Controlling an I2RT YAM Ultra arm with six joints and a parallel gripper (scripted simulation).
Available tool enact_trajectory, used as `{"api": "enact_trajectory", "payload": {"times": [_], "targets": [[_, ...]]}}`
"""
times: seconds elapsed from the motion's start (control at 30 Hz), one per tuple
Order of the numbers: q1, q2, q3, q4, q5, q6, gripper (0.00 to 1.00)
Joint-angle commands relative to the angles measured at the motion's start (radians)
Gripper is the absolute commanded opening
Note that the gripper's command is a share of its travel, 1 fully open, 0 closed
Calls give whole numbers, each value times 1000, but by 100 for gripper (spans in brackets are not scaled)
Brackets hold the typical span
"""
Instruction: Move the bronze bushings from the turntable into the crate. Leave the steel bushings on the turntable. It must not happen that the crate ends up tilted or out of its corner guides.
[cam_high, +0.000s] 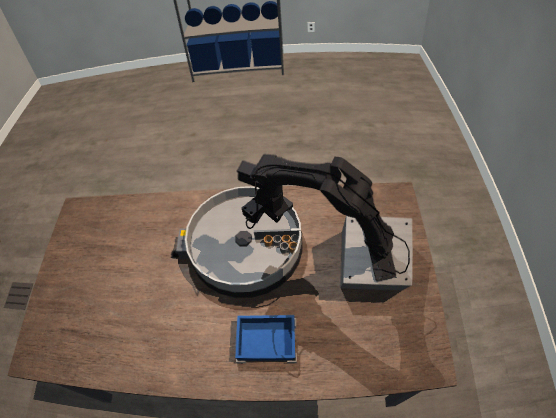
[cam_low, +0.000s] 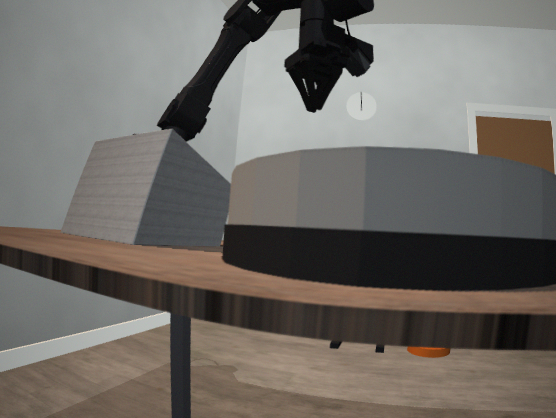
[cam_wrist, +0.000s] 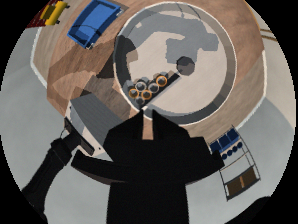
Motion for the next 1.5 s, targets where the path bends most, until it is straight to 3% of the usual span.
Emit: {"api": "enact_trajectory", "payload": {"times": [0.0,0.43,0.6,0.8,1.03,1.47], "targets": [[-7,12,20,3,0,-7,15],[-6,13,19,5,0,-5,13],[19,38,-31,56,-5,80,13],[58,136,-62,183,-17,310,13],[82,210,-23,272,-21,456,13],[75,197,-27,291,-14,481,13]]}}
